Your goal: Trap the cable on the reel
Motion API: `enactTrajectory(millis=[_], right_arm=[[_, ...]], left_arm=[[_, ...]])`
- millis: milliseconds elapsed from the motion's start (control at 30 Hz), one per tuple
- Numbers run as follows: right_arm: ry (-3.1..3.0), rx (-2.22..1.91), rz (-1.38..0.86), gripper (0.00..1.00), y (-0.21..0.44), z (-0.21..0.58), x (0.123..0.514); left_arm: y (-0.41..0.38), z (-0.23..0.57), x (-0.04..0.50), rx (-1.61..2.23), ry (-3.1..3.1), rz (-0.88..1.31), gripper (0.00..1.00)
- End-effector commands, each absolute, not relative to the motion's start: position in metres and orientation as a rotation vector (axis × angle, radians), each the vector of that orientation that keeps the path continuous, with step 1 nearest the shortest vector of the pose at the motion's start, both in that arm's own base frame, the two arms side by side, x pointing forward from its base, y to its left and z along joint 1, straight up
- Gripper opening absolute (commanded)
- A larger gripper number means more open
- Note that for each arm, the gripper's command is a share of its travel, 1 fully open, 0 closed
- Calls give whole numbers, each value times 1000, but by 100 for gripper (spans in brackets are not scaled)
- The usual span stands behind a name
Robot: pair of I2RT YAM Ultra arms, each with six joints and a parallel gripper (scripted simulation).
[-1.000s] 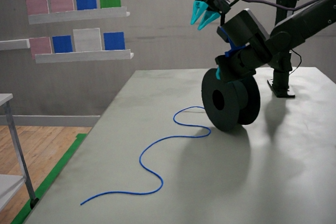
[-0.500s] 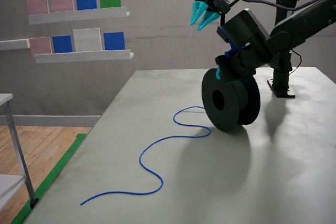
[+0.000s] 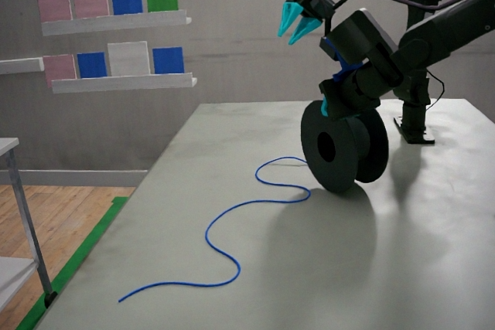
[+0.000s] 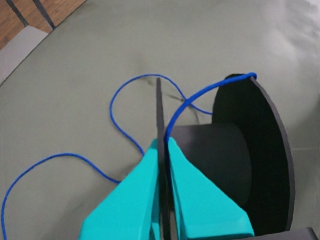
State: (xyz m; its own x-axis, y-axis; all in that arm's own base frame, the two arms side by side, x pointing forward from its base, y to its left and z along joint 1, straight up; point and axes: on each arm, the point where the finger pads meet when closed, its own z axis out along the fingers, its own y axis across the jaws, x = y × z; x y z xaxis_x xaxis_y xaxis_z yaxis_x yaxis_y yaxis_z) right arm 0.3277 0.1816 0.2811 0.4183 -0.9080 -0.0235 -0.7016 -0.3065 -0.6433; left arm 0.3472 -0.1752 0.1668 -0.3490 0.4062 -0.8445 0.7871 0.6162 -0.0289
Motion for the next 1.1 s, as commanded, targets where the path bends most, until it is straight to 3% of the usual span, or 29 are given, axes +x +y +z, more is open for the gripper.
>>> enactTrajectory(millis=[0,1067], right_arm=[[1390,-1979,-462,30,179,297,332],[1749,-1078,-354,30,110,337,379]], left_arm=[[-176,208,354,940,1892,-538,0],[-176,272,354,940,1906,-543,0]])
